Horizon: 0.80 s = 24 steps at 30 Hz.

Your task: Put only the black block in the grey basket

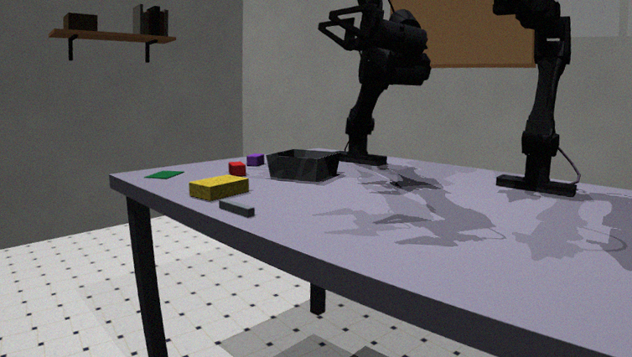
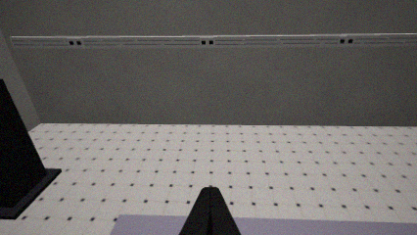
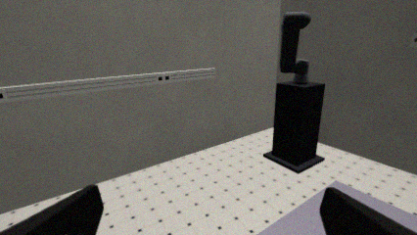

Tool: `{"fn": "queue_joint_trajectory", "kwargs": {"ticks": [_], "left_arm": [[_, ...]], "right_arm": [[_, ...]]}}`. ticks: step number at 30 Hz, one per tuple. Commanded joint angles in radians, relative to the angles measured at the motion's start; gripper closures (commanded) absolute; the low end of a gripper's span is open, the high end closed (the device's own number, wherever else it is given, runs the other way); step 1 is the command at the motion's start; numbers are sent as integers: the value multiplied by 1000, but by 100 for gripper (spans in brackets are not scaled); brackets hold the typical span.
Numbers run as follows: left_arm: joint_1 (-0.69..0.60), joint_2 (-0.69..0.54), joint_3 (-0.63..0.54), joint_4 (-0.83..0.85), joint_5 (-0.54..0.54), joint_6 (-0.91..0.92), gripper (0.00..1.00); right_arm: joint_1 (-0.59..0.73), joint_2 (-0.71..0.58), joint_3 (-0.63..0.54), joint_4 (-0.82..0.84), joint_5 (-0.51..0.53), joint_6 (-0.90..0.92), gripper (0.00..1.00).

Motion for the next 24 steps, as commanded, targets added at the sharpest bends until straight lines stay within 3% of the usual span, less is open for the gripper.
{"fn": "queue_joint_trajectory", "kwargs": {"ticks": [1,9,24], "left_arm": [[0,-15,22,17,1,-2,100],[0,-6,7,5,1,-2,100],[0,-6,7,5,1,-2,100]], "right_arm": [[0,-39,21,6,-18,-2,0],[3,-49,-44,4,35,52,0],[9,-222,-372,-24,99,194,0]]}}
